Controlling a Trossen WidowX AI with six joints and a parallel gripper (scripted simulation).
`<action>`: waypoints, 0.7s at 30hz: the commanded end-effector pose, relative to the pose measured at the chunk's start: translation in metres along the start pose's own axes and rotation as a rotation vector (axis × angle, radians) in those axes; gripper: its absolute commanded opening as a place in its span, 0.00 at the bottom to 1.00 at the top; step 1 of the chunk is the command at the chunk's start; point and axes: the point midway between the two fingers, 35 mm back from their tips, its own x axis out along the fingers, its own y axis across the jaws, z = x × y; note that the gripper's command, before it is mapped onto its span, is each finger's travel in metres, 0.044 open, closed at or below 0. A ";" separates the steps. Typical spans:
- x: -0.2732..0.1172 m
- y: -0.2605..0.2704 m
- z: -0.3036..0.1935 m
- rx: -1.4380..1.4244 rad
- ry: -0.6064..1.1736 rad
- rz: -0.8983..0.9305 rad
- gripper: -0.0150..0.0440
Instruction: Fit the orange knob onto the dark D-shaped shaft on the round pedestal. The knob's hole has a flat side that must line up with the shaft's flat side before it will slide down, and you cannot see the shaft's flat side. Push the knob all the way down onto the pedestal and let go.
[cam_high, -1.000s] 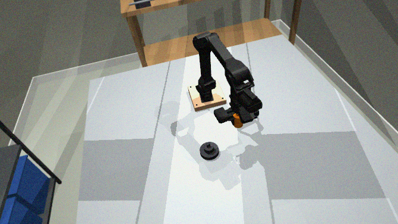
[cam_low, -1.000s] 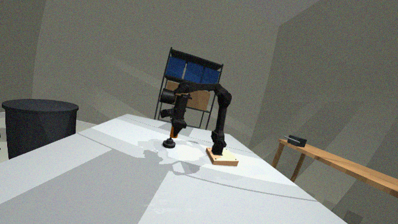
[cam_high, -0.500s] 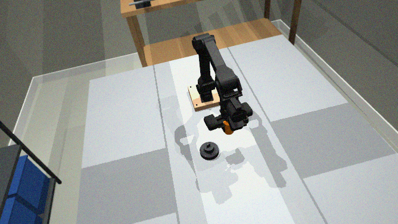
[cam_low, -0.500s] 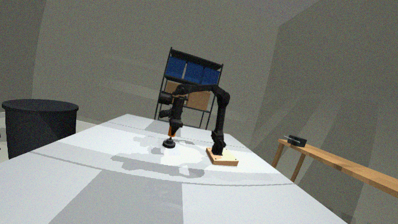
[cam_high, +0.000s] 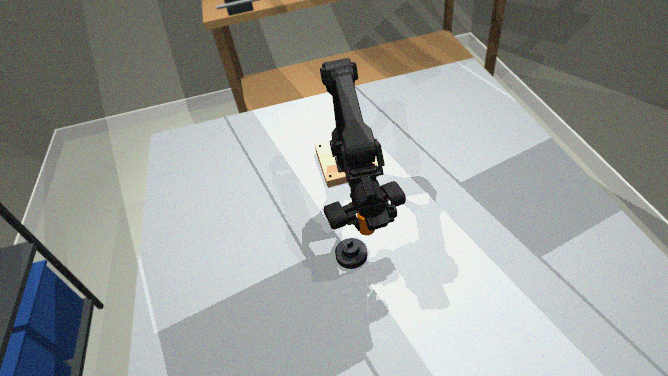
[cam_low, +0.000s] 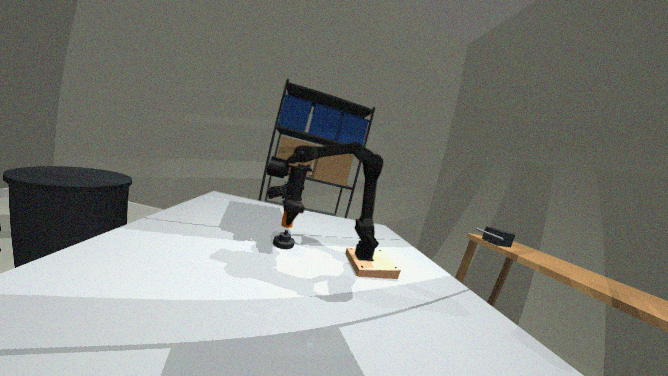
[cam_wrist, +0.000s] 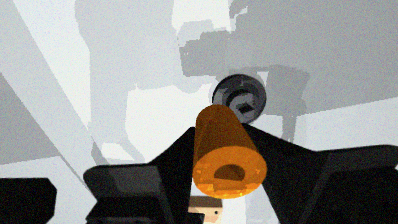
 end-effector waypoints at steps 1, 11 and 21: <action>0.004 -0.014 -0.002 -0.004 -0.003 0.001 0.25; 0.011 -0.045 -0.009 -0.002 -0.004 -0.001 0.25; 0.027 -0.047 -0.009 -0.002 -0.004 -0.002 0.25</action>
